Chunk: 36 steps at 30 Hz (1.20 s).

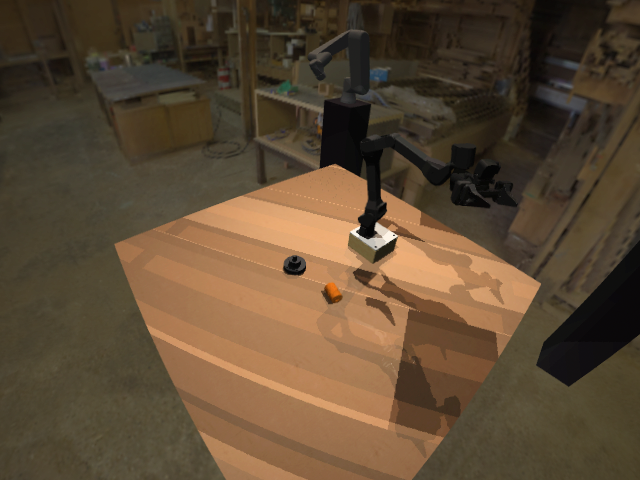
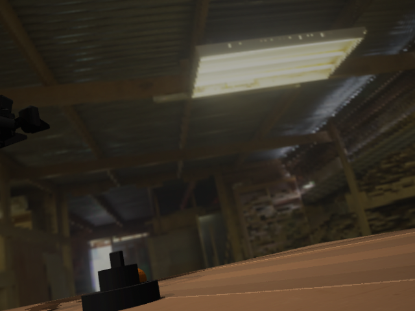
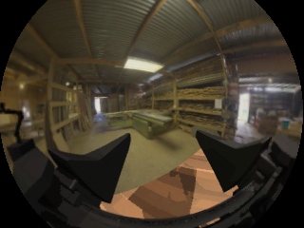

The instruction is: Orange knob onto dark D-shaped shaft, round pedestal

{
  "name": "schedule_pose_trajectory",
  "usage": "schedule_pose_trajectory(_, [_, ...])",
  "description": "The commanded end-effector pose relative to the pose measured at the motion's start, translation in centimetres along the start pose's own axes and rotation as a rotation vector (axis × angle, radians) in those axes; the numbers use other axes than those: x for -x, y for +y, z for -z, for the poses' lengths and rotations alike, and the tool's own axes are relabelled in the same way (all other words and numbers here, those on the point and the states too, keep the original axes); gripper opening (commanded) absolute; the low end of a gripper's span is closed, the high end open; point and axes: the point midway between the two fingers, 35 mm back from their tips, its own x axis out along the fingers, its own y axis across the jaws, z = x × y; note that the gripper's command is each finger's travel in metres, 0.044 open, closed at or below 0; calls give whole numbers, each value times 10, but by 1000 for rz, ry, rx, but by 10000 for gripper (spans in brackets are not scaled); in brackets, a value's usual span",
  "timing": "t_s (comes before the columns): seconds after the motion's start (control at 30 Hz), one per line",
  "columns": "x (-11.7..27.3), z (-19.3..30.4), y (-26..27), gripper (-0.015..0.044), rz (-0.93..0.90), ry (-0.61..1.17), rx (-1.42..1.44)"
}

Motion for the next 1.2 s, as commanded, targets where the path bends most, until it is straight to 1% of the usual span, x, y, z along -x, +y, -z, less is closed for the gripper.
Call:
schedule_pose_trajectory(0.0, [-34, 51, -43, 440, 55, 175, 240])
schedule_pose_trajectory(0.13, [-51, 96, -88, 440, 87, 349, 399])
schedule_pose_trajectory(0.23, [-56, 129, -125, 440, 101, 490, 492])
schedule_pose_trajectory(0.37, [-52, 171, -176, 440, 106, 692, 578])
schedule_pose_trajectory(0.47, [-41, 201, -214, 440, 97, 854, 614])
schedule_pose_trajectory(0.67, [4, 255, -285, 440, 46, 1185, 600])
schedule_pose_trajectory(0.8, [49, 284, -325, 440, -14, 1401, 516])
schedule_pose_trajectory(0.93, [102, 304, -355, 440, -93, 1590, 366])
schedule_pose_trajectory(1.03, [139, 313, -367, 440, -155, 1691, 229])
schedule_pose_trajectory(1.17, [151, 313, -366, 440, -165, 1704, 207])
